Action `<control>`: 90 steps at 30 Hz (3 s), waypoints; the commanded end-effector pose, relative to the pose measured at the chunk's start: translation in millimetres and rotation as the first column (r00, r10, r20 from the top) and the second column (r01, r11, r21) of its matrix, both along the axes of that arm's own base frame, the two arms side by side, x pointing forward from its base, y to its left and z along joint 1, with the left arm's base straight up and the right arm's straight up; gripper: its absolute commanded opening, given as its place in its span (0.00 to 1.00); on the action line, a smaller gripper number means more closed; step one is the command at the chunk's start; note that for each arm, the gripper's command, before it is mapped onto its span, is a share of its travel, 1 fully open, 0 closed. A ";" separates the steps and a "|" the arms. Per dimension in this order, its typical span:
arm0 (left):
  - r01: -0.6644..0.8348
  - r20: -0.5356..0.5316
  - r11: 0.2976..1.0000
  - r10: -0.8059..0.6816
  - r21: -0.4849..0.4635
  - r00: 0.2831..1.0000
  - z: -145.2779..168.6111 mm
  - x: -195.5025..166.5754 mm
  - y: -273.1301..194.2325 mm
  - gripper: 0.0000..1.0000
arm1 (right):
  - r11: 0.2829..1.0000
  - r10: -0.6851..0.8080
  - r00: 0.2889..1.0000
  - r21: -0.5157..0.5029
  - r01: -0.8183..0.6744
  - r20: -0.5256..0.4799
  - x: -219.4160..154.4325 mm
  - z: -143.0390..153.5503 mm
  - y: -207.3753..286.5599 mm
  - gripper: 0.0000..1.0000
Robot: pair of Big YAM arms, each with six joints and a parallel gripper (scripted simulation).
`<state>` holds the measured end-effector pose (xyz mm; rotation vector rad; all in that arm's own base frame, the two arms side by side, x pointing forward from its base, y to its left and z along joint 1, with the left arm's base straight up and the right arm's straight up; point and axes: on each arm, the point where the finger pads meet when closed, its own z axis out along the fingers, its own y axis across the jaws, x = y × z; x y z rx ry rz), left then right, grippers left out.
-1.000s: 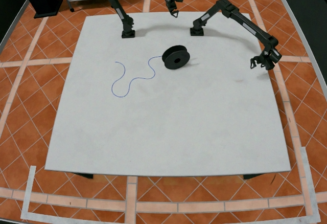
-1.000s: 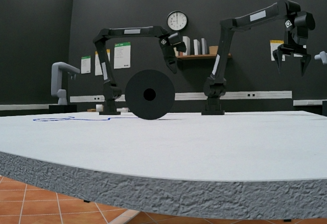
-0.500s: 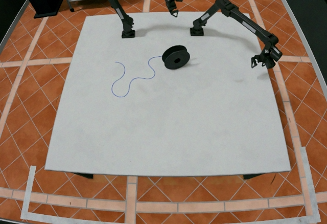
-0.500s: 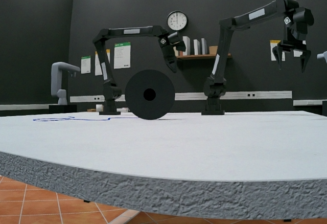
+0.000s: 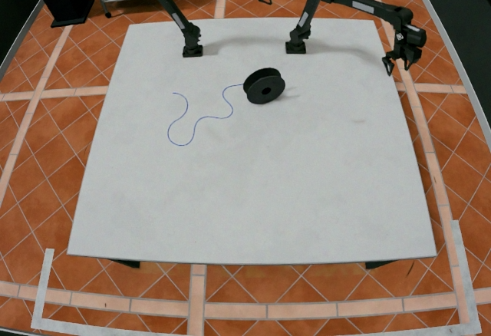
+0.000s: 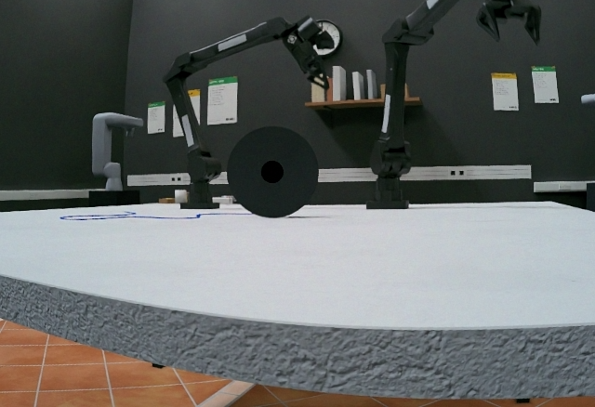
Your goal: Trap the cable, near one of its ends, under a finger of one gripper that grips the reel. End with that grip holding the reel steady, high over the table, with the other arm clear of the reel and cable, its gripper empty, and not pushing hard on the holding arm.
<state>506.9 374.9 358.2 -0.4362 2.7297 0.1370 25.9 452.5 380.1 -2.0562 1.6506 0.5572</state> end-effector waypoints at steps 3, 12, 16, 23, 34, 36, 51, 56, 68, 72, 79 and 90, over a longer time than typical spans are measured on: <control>-0.096 0.230 0.986 0.062 0.137 0.971 130.3 -20.0 -11.4 1.00 | 0.972 -0.062 0.998 0.228 0.065 -0.019 2.9 125.5 -2.0 1.00; -0.263 0.562 0.929 0.075 0.262 0.824 299.4 -111.0 -75.9 1.00 | 0.850 -0.125 0.989 0.504 0.150 -0.084 4.0 265.4 -43.8 1.00; -0.295 0.615 0.917 0.072 0.269 0.785 340.4 -137.4 -94.3 1.00 | 0.814 -0.132 0.986 0.556 0.167 -0.103 4.0 313.4 -62.2 1.00; -0.407 0.805 0.865 0.005 0.294 0.593 442.8 -232.9 -164.5 1.00 | 0.667 -0.136 0.977 0.714 0.213 -0.165 0.2 407.5 -141.0 1.00; -0.461 0.878 0.844 -0.025 0.276 0.479 480.3 -289.0 -205.2 1.00 | 0.571 -0.129 0.969 0.784 0.245 -0.209 -1.5 455.7 -185.5 1.00; -0.465 0.884 0.842 -0.029 0.274 0.467 483.6 -294.9 -209.5 1.00 | 0.562 -0.127 0.969 0.789 0.247 -0.213 -1.7 459.7 -190.5 1.00; -0.484 0.894 0.830 -0.041 0.279 0.445 492.3 -310.1 -216.8 1.00 | 0.539 -0.137 0.968 0.804 0.251 -0.211 1.3 467.3 -202.9 1.00; -0.496 0.893 0.822 -0.033 0.279 0.448 491.6 -310.9 -212.2 1.00 | 0.533 -0.162 0.964 0.804 0.265 -0.211 8.0 467.0 -203.1 1.00; -0.563 0.893 0.778 0.005 0.279 0.449 491.6 -325.4 -196.2 1.00 | 0.489 -0.297 0.931 0.804 0.338 -0.211 42.9 467.3 -210.7 1.00; -0.605 0.893 0.746 0.030 0.279 0.448 491.6 -335.4 -186.5 1.00 | 0.456 -0.380 0.901 0.804 0.381 -0.211 64.5 467.3 -218.0 1.00; -0.689 0.893 0.669 0.082 0.279 0.442 491.6 -358.9 -167.6 1.00 | 0.373 -0.548 0.809 0.804 0.462 -0.211 108.4 467.3 -240.1 1.00; -0.796 0.893 0.537 0.159 0.279 0.420 491.6 -397.8 -144.7 1.00 | 0.224 -0.759 0.616 0.804 0.551 -0.211 164.1 467.3 -288.0 1.00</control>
